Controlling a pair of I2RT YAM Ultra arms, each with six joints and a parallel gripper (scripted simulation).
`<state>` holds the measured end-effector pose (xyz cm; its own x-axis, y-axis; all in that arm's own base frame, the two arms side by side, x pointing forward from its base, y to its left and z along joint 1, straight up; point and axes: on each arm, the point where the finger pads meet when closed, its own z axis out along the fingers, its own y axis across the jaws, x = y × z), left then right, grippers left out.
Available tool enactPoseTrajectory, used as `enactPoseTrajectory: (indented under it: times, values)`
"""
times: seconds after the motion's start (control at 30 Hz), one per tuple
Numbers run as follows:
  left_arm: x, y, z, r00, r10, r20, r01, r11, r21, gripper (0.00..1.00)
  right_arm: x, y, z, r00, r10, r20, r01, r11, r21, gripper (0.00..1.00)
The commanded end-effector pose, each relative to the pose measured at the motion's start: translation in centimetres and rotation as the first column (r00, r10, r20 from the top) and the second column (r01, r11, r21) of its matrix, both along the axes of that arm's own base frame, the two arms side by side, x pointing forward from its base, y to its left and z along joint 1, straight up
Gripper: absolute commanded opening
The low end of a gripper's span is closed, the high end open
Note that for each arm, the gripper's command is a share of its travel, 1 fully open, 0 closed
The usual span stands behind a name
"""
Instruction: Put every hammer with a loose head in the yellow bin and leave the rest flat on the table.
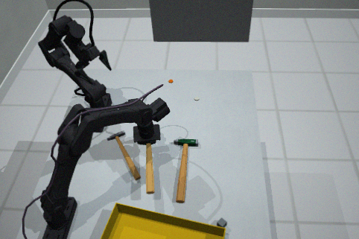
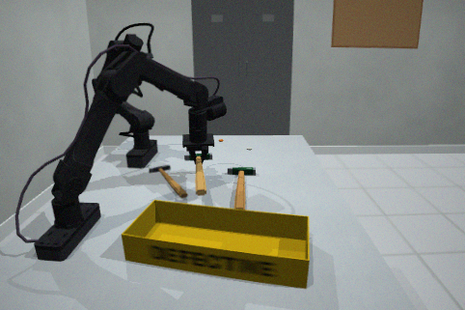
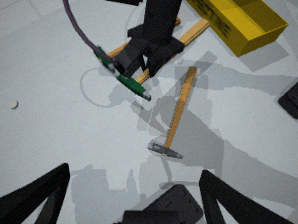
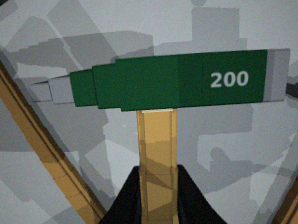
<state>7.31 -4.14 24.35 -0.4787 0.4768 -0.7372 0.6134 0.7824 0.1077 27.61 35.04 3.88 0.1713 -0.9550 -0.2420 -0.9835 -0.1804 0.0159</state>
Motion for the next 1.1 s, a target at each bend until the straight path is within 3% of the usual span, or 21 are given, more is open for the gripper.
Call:
enactPoseTrajectory:
  times: [0.0,0.27,0.33,0.47,0.63,0.77,0.83,1.07]
  values:
    - [-0.6,0.3,0.7,1.000,-0.001,0.020,0.001,1.000,-0.019,1.00,0.1,0.2,2.8,1.000,0.000,0.011,-0.001,1.000,0.031,0.13]
    - [-0.6,0.3,0.7,1.000,-0.001,0.020,0.001,1.000,-0.019,1.00,-0.6,-0.6,4.3,1.000,0.000,-0.018,0.000,1.000,0.000,0.13]
    - [-0.7,0.2,0.5,1.000,-0.012,0.013,0.012,1.000,-0.014,1.00,0.1,-0.2,5.2,0.999,0.029,0.013,-0.030,0.999,0.031,0.13]
    - [1.7,-1.8,2.6,0.996,-0.029,0.081,0.034,0.997,-0.064,1.00,1.1,-2.1,5.4,0.998,0.061,0.031,-0.063,0.997,0.046,0.13]
    - [7.0,-6.6,6.1,0.982,-0.052,0.182,0.078,0.988,-0.136,1.00,2.4,-7.4,5.1,0.997,0.081,0.014,-0.082,0.996,0.030,0.13]
    - [8.5,-8.2,6.6,0.979,-0.063,0.194,0.093,0.984,-0.149,1.00,3.2,-9.6,5.1,0.996,0.085,0.012,-0.086,0.996,0.029,0.13]
    - [11.2,-11.3,7.1,0.973,-0.080,0.215,0.117,0.979,-0.164,1.00,4.0,-11.6,5.3,0.996,0.087,0.016,-0.088,0.996,0.030,0.13]
    - [15.8,-19.2,7.2,0.946,-0.147,0.288,0.212,0.954,-0.210,1.00,7.1,-19.0,5.3,0.997,0.078,0.014,-0.079,0.997,0.028,0.13]
